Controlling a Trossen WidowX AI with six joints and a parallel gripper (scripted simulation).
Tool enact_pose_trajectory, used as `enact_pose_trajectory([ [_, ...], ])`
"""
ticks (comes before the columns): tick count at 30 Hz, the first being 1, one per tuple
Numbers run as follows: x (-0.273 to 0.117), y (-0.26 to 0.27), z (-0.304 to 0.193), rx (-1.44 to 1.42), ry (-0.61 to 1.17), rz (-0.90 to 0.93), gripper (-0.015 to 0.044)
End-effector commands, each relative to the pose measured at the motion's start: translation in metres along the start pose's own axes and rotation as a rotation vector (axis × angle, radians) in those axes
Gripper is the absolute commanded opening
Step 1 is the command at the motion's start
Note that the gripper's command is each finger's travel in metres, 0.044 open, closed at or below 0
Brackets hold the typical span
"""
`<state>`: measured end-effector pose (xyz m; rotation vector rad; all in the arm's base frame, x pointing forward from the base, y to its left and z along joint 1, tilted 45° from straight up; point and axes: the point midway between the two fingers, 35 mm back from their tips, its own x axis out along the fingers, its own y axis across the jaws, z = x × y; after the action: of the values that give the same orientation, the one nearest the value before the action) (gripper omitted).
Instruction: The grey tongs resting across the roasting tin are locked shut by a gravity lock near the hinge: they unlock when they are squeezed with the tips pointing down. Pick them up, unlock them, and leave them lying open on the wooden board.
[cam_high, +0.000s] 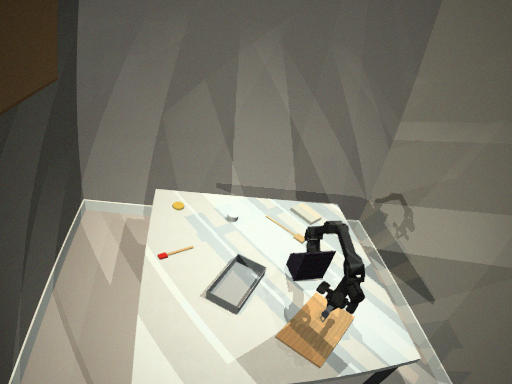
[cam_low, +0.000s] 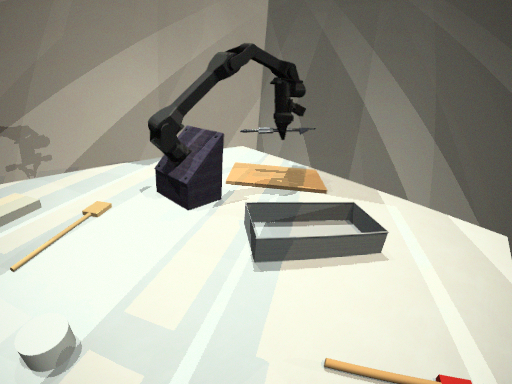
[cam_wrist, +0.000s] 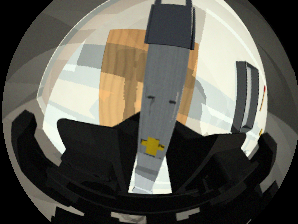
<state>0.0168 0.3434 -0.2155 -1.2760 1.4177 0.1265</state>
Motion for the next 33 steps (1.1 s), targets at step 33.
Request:
enact_pose_trajectory([
  [33,0.036,0.004,0.000,0.010,0.003,0.029,-0.0150],
])
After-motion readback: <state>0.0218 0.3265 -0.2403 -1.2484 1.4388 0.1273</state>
